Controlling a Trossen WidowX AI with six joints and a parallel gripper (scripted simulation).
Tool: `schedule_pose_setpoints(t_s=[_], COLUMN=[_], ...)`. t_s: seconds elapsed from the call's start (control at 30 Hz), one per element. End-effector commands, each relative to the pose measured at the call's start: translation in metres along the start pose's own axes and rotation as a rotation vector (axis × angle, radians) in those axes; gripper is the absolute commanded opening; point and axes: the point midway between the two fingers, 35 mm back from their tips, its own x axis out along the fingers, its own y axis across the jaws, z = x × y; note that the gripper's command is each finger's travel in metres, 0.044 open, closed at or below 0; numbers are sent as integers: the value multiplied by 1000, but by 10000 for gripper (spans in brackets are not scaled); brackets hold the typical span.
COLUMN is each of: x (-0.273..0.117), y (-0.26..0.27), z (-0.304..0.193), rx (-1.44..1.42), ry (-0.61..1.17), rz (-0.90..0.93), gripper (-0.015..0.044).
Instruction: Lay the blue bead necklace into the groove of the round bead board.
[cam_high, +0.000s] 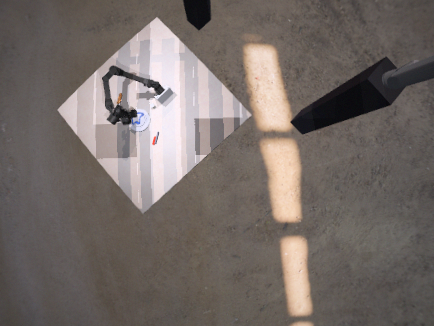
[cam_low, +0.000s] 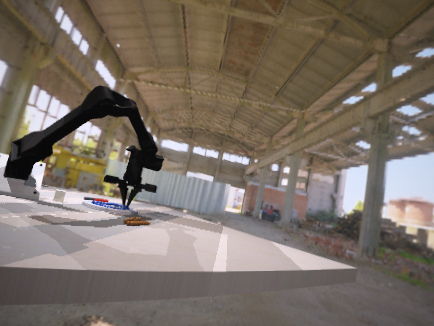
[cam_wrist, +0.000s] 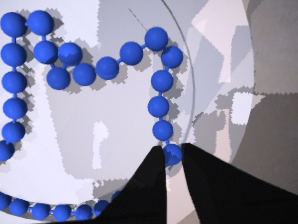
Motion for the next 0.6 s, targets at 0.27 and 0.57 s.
schedule_pose_setpoints(t_s=[0.27,0.57], x=[4,4], y=[-2,-2], z=[0,0], rx=[-3,-3], ry=[1,1], rz=[1,1], gripper=[53,289])
